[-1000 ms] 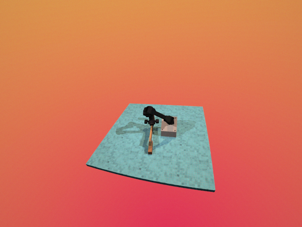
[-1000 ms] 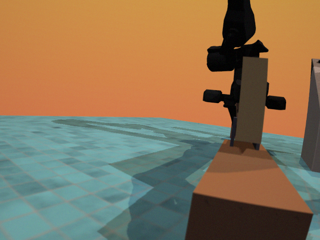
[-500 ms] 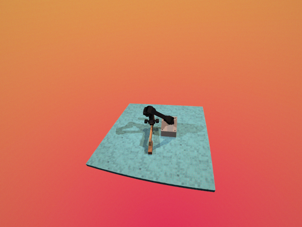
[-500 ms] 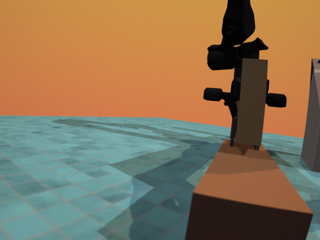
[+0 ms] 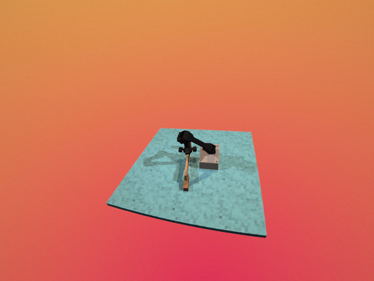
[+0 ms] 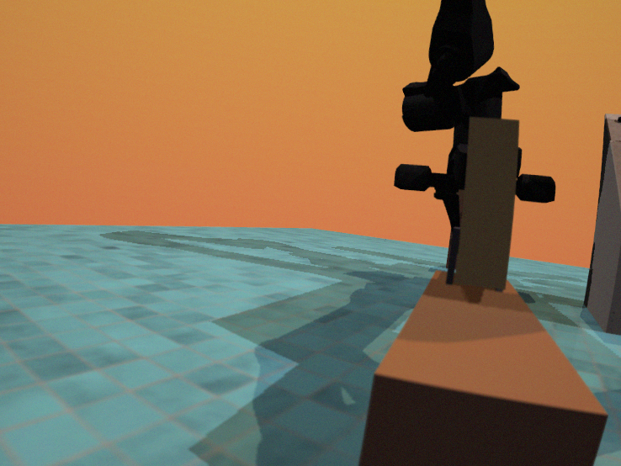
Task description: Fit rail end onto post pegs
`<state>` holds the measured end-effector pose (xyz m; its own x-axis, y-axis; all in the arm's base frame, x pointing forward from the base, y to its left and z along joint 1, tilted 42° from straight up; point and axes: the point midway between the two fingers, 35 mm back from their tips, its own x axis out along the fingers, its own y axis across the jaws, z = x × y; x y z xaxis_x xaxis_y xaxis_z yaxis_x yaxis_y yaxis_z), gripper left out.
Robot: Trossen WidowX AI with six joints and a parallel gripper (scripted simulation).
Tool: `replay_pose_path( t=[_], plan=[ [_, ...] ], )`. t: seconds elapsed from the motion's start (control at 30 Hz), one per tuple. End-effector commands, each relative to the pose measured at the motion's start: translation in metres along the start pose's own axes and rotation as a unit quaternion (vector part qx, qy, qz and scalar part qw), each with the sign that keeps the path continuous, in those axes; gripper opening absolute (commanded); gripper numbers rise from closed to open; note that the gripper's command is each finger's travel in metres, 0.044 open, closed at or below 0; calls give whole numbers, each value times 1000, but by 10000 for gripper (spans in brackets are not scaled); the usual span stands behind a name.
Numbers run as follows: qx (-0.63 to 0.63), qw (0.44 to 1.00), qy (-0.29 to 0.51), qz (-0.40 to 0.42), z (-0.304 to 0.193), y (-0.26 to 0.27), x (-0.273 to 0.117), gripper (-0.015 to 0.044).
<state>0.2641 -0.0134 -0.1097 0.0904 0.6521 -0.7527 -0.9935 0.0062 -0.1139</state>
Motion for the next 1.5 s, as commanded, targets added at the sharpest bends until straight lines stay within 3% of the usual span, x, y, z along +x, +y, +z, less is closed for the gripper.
replay_pose_path(
  t=[0.0,1.47],
  plan=[
    [-1,1000,-1,-7,0,-3,-5,0],
    [-1,1000,-1,-7,0,-3,-27,0]
  ],
)
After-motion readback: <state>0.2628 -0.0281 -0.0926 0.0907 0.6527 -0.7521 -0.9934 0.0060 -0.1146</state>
